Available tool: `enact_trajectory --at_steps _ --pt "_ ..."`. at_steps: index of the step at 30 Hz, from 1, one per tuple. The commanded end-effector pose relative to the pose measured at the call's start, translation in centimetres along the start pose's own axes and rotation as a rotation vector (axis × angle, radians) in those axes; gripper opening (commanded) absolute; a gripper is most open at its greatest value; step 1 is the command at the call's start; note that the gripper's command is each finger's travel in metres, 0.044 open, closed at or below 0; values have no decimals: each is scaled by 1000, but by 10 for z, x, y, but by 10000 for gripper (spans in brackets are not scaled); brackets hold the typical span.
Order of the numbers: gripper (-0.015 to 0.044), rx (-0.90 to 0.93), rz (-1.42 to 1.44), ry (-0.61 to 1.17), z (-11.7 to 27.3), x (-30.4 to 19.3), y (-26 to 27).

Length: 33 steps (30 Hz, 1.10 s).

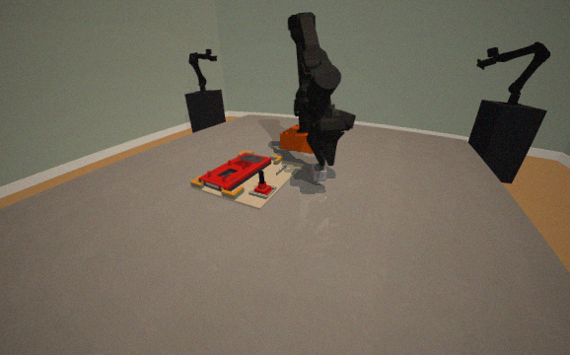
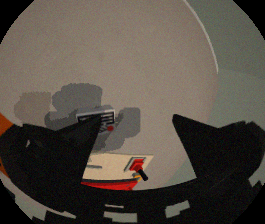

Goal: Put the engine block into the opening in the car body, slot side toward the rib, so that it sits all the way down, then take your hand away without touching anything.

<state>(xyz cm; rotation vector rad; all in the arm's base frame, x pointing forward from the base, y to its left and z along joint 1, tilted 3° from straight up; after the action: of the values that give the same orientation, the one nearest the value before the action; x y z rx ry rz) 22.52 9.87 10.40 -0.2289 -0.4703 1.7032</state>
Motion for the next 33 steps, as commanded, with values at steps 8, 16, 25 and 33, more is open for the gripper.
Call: enact_trajectory --at_steps 8,16,25,33 --pt "440 93 -375 59 -1 0 -7" --pt "440 144 -638 118 0 0 -11" --pt "440 187 -931 204 2 1 -16" --pt "440 208 -1188 295 4 1 -21"
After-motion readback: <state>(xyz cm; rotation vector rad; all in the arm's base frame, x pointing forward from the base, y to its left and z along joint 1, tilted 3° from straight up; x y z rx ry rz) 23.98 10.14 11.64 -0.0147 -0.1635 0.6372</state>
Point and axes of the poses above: the point midway between the two fingers, 35 mm back from their tips, its own z axis back along the fingers, its own y axis across the jaws, x = y × z, the point moved 9 cm from there along z, back along the fingers, and after that the axes turned 14 degrees about -z, right-handed, at the moved point
